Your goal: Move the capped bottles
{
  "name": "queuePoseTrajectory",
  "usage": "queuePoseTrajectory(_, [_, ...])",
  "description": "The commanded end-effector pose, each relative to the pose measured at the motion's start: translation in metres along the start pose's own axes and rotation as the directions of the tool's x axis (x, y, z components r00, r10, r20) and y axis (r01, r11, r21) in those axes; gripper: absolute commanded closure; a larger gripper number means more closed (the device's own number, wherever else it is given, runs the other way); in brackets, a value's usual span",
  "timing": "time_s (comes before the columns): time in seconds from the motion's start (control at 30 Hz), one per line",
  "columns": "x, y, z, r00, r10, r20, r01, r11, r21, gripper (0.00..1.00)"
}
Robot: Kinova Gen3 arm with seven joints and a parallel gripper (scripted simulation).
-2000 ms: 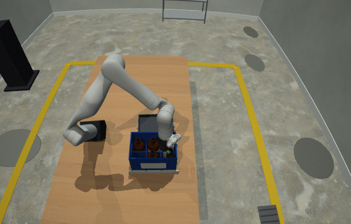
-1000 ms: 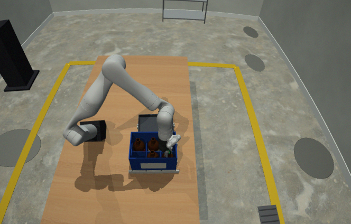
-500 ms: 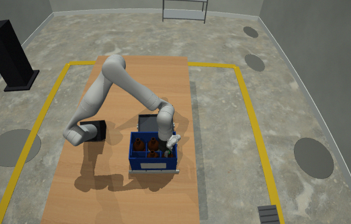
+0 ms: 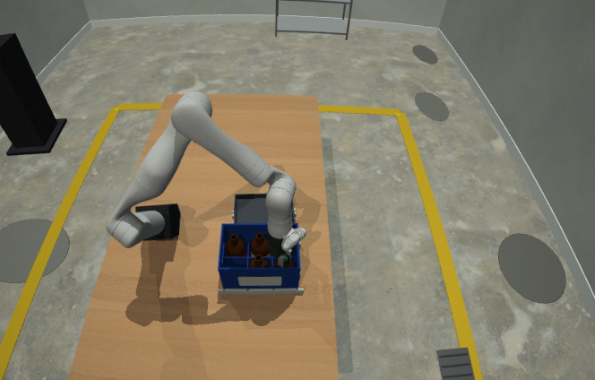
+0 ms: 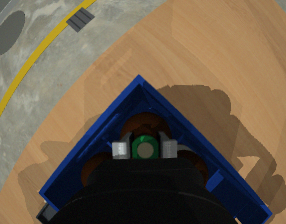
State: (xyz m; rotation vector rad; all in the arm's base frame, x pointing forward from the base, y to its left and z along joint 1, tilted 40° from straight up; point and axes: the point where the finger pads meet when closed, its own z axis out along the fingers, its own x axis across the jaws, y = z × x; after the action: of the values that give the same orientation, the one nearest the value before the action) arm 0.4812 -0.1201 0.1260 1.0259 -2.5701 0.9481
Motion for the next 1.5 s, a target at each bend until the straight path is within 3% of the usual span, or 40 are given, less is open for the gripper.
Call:
queuePoseTrajectory(0.0, [-0.004,-0.001,-0.013,1.000,-0.004,0.010,0.004,1.000,0.006,1.00])
queuePoseTrajectory(0.9, [-0.005,0.000,-0.091,1.000,-0.003,0.009,0.003,1.000,0.005,1.00])
queuePoseTrajectory(1.0, [-0.002,-0.001,-0.090,1.000,0.002,0.001,-0.002,1.000,0.002,1.00])
queuePoseTrajectory(1.47, [-0.005,0.000,-0.136,1.000,-0.003,0.009,0.003,1.000,0.005,1.00])
